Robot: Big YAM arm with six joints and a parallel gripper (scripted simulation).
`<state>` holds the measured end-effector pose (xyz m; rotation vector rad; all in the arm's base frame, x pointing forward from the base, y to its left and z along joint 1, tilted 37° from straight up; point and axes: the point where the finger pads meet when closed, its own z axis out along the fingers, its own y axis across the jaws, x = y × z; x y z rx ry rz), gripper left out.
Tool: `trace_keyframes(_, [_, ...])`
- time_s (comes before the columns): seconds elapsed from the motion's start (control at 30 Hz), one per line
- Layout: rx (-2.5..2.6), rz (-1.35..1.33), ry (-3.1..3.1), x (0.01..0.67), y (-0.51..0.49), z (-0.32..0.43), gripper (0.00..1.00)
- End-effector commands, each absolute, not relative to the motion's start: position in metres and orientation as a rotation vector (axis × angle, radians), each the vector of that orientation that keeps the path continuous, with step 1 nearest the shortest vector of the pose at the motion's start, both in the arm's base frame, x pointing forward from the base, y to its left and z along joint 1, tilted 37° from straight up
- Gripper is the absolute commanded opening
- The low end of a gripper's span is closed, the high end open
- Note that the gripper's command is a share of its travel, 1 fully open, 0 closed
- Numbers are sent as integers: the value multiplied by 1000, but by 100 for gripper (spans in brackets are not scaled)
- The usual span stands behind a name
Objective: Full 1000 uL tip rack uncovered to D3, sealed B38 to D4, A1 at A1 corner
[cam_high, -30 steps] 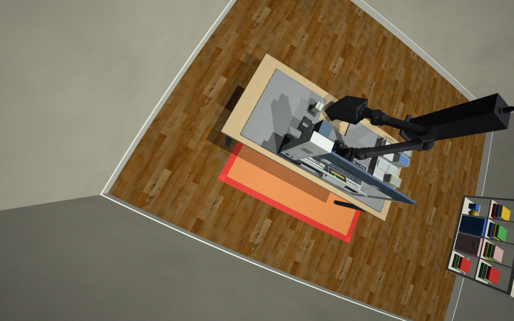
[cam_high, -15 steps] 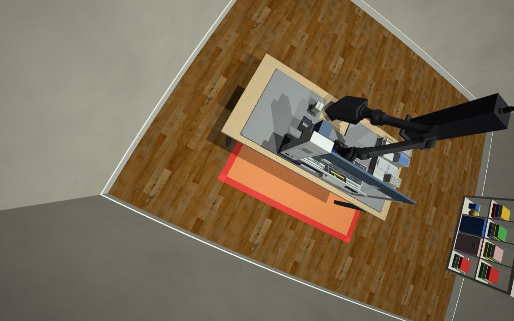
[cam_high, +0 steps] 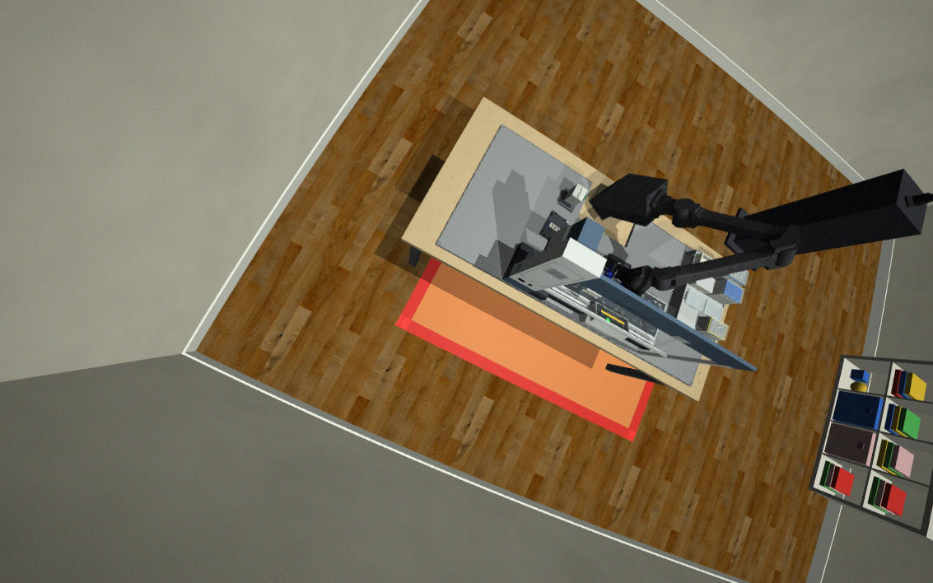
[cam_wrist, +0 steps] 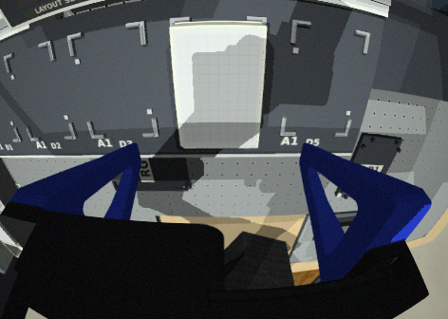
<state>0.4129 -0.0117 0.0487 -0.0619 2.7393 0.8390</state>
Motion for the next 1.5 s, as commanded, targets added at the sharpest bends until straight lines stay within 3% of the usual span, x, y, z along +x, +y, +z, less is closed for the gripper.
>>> trace_keyframes(0.0, [-83, 810, 2698, 422, -24, 70, 100])
trace_keyframes(1.47, [-88, 792, 2690, 410, -63, 126, 100])
